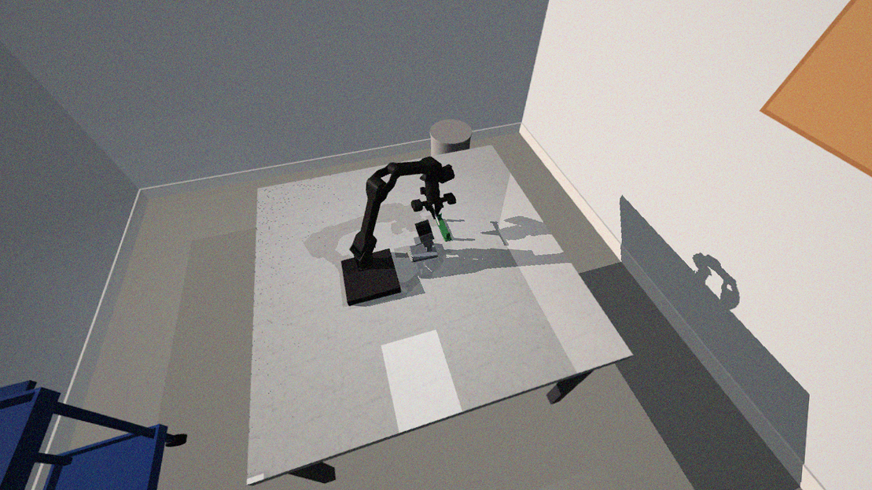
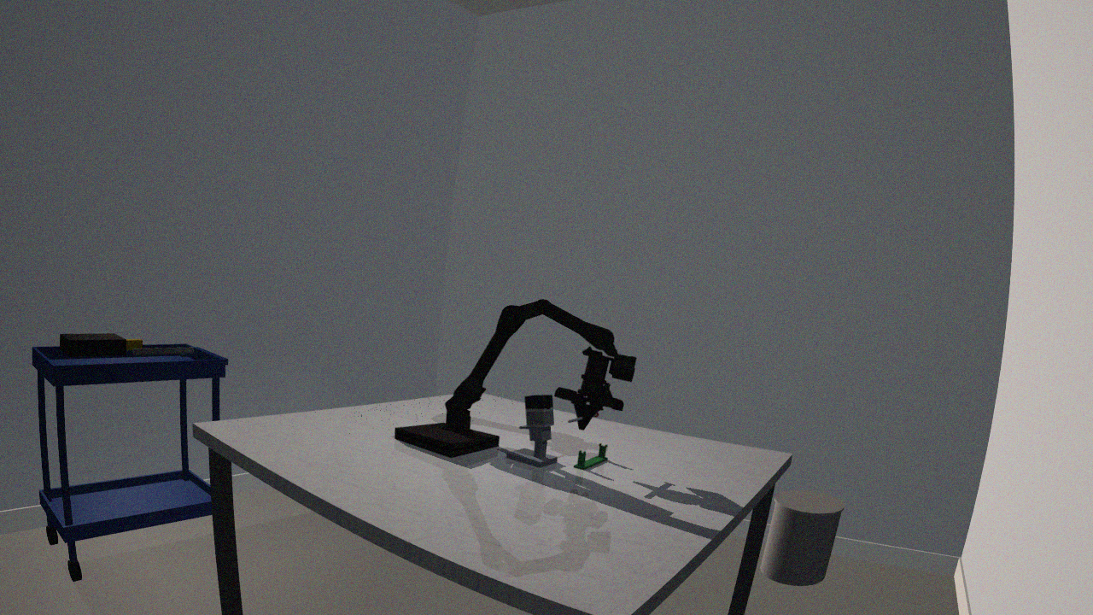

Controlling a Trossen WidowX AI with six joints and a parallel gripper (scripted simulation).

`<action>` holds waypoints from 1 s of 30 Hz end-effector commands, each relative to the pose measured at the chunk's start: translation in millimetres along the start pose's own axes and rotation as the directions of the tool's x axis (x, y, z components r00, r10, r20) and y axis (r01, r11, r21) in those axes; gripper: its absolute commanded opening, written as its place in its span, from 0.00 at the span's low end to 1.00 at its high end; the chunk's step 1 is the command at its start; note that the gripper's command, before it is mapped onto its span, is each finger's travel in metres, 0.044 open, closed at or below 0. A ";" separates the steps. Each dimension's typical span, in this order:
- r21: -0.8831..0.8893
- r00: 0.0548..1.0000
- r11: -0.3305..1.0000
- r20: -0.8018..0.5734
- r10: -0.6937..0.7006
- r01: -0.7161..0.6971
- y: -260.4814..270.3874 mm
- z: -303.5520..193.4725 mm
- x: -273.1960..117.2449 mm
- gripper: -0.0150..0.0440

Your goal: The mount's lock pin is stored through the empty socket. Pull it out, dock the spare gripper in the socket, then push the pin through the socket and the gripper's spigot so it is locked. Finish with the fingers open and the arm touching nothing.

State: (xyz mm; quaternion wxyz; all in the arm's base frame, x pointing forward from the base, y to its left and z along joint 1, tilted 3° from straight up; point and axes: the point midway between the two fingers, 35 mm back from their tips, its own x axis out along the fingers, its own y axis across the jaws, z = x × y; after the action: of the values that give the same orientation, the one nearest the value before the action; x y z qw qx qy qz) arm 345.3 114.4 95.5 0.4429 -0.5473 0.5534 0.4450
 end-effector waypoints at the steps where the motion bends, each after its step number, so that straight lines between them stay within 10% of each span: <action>1: 0.006 1.000 1.000 0.004 0.003 -0.003 10.9 1.6 -2.5 0.25; 30: 0.018 1.000 1.000 0.009 0.011 -0.011 60.0 14.1 28.6 0.25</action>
State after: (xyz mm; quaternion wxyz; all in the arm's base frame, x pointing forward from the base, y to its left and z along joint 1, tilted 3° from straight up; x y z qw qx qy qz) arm 286.6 121.8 76.0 0.4475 -0.5414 0.5563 0.4441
